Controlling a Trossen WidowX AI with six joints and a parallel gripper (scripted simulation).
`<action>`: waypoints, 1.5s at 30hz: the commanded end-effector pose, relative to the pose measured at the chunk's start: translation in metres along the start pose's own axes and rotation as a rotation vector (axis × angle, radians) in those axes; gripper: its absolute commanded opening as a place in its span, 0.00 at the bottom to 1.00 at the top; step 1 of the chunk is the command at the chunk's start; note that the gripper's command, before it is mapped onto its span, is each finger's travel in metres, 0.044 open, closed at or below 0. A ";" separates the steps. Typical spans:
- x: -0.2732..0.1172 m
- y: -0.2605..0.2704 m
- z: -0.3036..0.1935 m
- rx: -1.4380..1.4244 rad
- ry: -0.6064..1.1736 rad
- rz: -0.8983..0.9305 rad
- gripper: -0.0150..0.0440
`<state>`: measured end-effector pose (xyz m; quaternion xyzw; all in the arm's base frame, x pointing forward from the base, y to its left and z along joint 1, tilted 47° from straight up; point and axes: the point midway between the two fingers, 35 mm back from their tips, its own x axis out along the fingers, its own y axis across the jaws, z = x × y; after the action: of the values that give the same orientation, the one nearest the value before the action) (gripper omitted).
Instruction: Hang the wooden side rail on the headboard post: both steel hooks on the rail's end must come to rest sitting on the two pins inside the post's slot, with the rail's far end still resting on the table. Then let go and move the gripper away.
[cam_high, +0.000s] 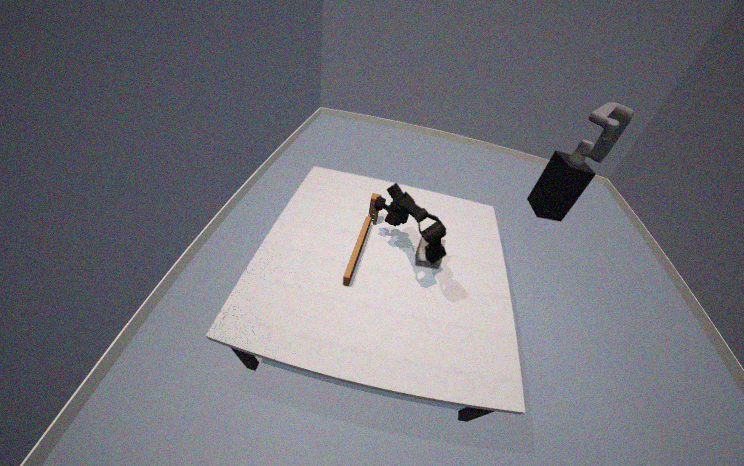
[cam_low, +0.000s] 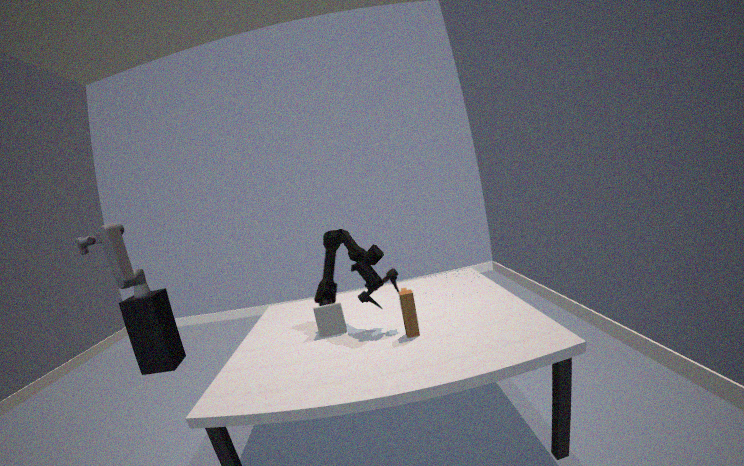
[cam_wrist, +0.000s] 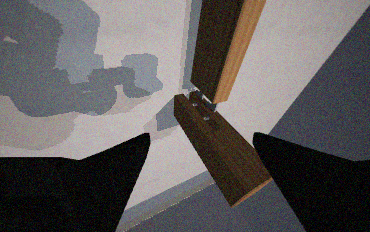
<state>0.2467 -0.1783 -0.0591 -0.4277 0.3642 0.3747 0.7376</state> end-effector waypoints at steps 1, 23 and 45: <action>0.002 0.002 0.004 0.390 0.066 0.013 1.00; 0.003 -0.003 0.013 1.563 0.221 -0.158 1.00; -0.001 -0.009 0.020 2.478 0.167 -0.474 1.00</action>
<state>0.2586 -0.1686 -0.0505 0.2851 0.5294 -0.2054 0.7722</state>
